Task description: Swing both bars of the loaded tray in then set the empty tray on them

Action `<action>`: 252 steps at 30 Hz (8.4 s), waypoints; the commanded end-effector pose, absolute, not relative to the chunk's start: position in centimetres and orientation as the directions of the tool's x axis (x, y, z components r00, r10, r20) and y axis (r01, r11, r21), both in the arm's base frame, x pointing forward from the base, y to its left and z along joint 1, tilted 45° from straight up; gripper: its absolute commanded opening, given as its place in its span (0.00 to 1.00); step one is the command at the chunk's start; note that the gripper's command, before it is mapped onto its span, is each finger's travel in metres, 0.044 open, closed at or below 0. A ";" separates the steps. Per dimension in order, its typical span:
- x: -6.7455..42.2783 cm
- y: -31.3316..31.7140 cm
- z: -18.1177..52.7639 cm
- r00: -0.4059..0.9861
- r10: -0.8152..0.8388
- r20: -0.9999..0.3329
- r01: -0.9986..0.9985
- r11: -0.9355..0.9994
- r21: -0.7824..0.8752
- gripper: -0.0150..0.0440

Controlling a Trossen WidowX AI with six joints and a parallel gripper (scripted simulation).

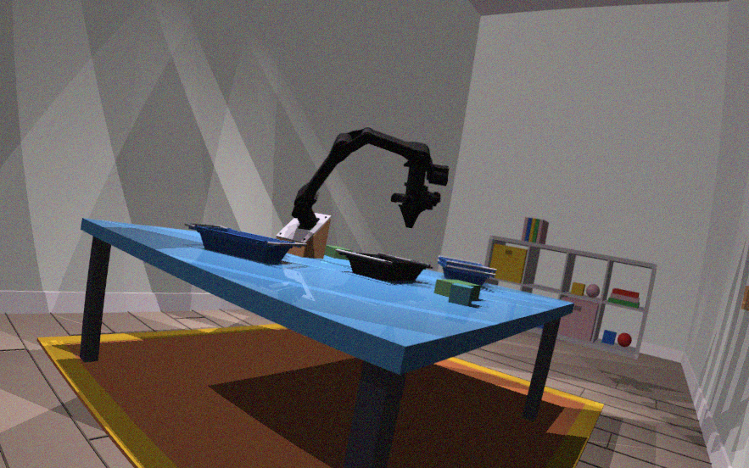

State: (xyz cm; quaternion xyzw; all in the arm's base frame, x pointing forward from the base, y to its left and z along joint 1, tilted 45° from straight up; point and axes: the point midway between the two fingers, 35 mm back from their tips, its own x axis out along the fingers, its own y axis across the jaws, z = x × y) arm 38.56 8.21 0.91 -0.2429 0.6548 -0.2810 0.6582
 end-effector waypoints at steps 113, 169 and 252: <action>36.8 -9.1 6.9 -0.051 -0.701 -0.711 0.053 0.709 -0.703 0.26; 36.9 -9.0 7.0 -0.050 -0.702 -0.711 0.057 0.709 -0.703 0.25; 5.8 -25.9 16.3 -0.061 -0.718 -0.693 -0.299 0.676 -0.674 1.00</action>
